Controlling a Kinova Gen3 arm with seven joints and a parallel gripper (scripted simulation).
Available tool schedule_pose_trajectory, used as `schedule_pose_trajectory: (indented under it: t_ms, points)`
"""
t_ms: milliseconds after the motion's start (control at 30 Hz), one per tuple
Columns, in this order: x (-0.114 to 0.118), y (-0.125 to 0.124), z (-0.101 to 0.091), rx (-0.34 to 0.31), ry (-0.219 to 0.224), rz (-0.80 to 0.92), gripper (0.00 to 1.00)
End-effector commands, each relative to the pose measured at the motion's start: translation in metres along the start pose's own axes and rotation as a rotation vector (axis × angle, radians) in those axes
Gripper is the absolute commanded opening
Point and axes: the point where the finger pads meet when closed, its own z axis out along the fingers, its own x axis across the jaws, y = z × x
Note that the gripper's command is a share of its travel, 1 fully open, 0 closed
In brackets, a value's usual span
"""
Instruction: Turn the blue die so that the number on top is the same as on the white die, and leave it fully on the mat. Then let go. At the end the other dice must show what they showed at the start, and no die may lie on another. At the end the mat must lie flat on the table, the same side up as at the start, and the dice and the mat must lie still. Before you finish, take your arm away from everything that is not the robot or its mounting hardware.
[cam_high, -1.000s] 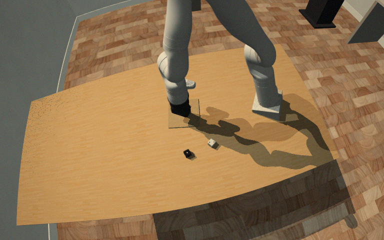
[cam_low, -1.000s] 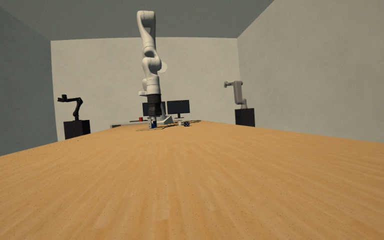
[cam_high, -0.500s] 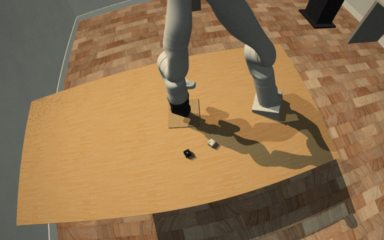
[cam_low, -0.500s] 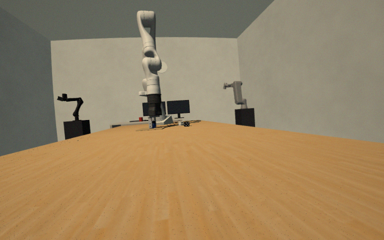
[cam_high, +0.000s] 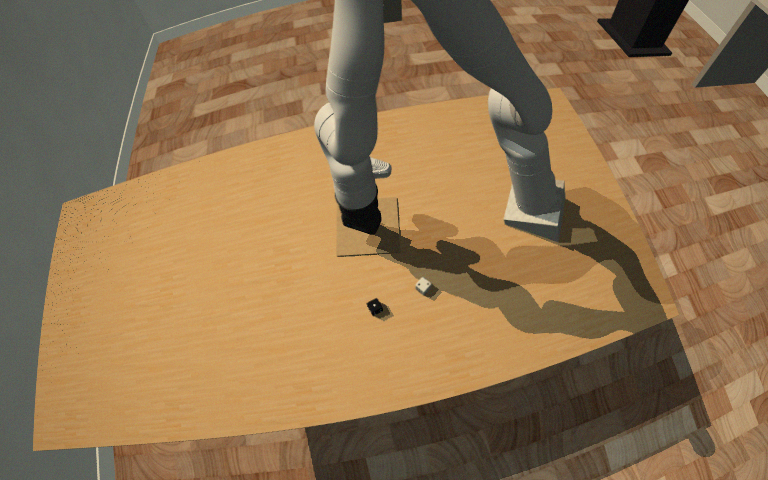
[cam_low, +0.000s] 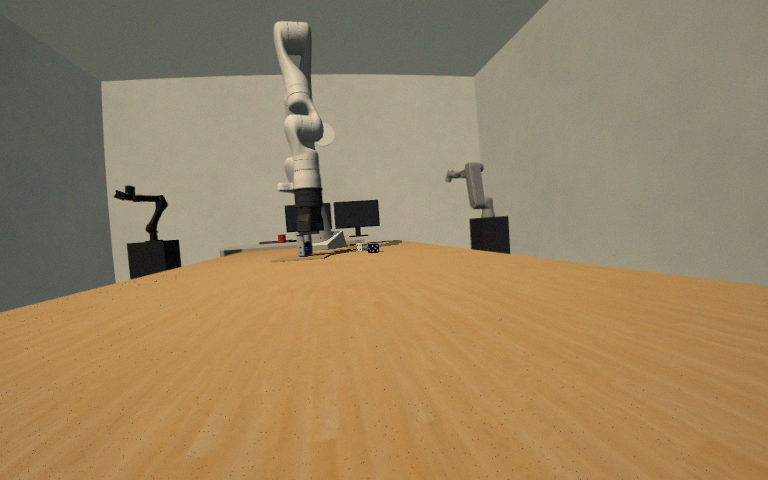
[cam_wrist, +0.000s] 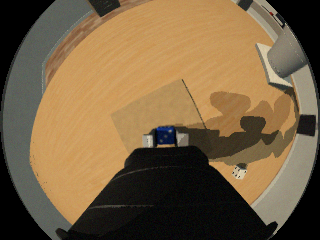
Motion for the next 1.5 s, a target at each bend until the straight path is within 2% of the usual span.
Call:
schedule_pose_trajectory:
  t_ms: [0,767,1067,1133,1467]
  points:
    - [0.001,0.001,0.001,-0.002,0.0,-0.002,0.49]
    - [0.001,0.001,-0.003,-0.002,0.0,-0.002,0.49]
    - [0.001,0.001,-0.03,-0.002,0.0,-0.002,0.49]
    - [0.001,0.001,-0.03,-0.002,0.0,-0.002,0.49]
    - [0.001,0.001,-0.073,-0.002,0.0,-0.002,0.49]
